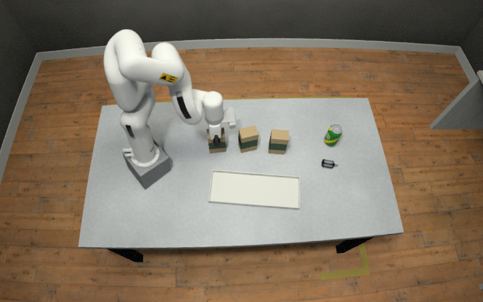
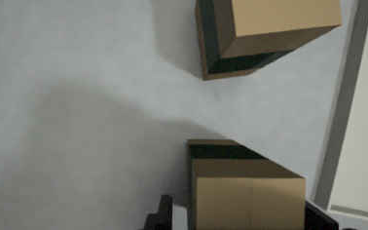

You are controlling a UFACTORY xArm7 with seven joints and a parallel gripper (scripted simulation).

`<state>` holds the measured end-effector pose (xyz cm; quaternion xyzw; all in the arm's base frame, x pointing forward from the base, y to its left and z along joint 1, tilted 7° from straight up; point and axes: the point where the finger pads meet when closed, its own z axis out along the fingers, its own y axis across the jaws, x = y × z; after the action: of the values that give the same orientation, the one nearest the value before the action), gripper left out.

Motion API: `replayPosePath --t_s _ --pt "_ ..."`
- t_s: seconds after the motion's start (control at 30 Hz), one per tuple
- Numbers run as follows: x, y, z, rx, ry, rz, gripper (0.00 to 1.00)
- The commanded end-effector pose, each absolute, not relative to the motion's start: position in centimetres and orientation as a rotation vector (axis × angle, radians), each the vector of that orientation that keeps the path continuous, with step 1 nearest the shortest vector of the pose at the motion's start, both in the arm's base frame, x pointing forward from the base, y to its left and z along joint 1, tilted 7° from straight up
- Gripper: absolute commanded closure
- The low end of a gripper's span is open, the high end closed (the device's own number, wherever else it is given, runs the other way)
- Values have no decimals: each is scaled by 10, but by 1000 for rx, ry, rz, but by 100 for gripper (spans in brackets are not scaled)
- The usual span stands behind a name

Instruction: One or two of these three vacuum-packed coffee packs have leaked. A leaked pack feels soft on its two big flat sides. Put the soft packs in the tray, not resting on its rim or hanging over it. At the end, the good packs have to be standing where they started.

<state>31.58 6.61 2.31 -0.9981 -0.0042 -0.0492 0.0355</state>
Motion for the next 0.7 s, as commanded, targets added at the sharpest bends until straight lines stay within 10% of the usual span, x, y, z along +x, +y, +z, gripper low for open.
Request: replayPosePath --t_s 0.0,0.67 --pt "317 66 24 -3067 -13 -156 14" --pt "316 65 37 -3067 -13 -156 14"
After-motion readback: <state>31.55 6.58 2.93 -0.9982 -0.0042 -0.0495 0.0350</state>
